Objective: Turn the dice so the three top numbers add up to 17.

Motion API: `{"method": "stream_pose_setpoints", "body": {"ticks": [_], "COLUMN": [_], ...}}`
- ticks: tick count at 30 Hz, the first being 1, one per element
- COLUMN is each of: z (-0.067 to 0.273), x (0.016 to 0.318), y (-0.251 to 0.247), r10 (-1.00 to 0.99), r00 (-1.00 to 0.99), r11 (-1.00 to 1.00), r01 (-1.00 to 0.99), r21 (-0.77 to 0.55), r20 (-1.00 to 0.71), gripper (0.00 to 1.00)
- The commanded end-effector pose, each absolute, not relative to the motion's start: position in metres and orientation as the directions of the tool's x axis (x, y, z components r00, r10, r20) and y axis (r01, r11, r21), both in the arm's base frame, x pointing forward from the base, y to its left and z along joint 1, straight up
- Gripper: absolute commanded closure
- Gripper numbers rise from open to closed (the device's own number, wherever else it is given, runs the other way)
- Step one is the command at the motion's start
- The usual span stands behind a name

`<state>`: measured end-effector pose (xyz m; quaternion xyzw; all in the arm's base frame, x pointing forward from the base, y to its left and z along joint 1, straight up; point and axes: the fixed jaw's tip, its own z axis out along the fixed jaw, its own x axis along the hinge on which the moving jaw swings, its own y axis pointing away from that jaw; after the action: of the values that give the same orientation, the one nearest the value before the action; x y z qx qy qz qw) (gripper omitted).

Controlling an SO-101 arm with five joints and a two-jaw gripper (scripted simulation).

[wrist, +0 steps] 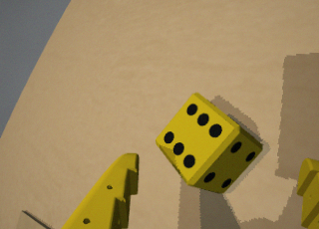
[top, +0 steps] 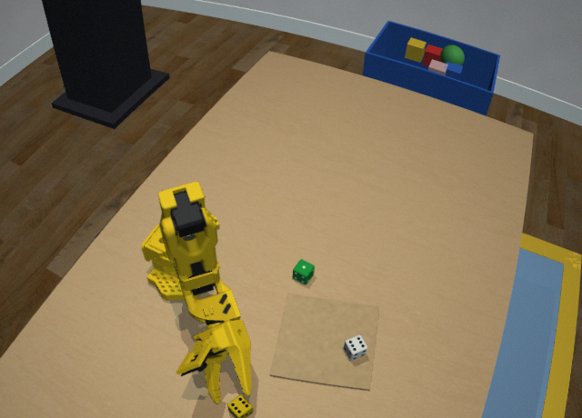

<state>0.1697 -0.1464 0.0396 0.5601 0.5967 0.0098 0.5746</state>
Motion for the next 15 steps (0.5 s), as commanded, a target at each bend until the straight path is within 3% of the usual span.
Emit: {"method": "stream_pose_setpoints", "body": {"ticks": [1, 15], "z": [0.053, 0.032], "x": [0.167, 0.179], "y": [-0.143, -0.152], "r10": [0.74, 0.763], "r00": [0.471, 0.433], "r11": [0.218, 0.186], "r01": [0.509, 0.565], "r21": [0.833, 0.804], "r20": [-0.481, -0.48], "gripper": [0.67, 0.67]}}
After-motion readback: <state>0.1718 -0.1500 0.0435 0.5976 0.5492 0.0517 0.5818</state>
